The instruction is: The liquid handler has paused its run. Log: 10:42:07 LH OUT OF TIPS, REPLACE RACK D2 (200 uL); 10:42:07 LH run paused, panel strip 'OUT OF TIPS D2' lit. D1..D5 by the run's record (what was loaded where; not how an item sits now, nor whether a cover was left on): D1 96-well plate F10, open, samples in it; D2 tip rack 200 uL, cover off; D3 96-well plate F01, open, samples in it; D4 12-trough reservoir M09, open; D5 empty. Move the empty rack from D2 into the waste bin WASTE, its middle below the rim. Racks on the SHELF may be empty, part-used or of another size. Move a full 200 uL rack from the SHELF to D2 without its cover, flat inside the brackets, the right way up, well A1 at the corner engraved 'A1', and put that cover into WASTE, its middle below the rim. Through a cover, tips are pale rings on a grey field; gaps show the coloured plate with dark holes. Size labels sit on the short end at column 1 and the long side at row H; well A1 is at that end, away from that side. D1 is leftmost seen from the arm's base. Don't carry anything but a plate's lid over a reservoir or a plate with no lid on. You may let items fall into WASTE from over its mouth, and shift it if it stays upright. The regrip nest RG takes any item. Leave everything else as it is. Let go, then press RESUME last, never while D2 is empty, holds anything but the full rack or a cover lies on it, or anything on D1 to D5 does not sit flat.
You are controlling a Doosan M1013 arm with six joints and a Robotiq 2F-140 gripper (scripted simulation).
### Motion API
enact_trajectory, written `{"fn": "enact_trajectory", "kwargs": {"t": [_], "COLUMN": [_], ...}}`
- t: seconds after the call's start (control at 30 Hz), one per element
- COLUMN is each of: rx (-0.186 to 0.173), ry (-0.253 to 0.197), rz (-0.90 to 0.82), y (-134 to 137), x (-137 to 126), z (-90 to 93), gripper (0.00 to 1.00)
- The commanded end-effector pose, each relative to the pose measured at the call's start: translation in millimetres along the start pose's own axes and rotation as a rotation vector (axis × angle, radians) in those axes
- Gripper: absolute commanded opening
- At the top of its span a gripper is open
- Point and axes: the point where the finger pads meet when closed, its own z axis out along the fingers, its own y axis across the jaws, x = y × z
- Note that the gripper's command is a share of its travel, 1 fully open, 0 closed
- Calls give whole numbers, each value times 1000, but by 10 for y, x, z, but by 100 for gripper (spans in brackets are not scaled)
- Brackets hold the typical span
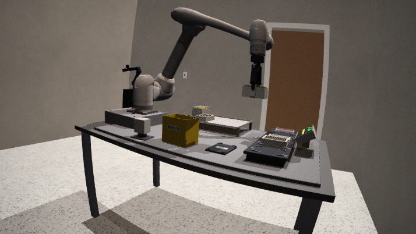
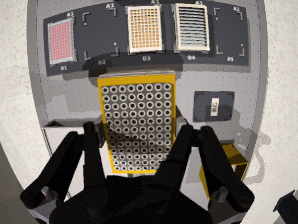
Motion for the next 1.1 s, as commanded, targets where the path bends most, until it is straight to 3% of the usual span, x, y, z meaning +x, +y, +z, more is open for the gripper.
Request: {"fn": "enact_trajectory", "kwargs": {"t": [0.0, 0.27, 1.07], "rx": [0, 0, 0], "ry": [0, 0, 0], "rz": [-5, -5, -5], "y": [0, -50, -1150], "x": [0, 0, 3], "z": [-2, -2, -2], "gripper": [0, 0, 0]}}
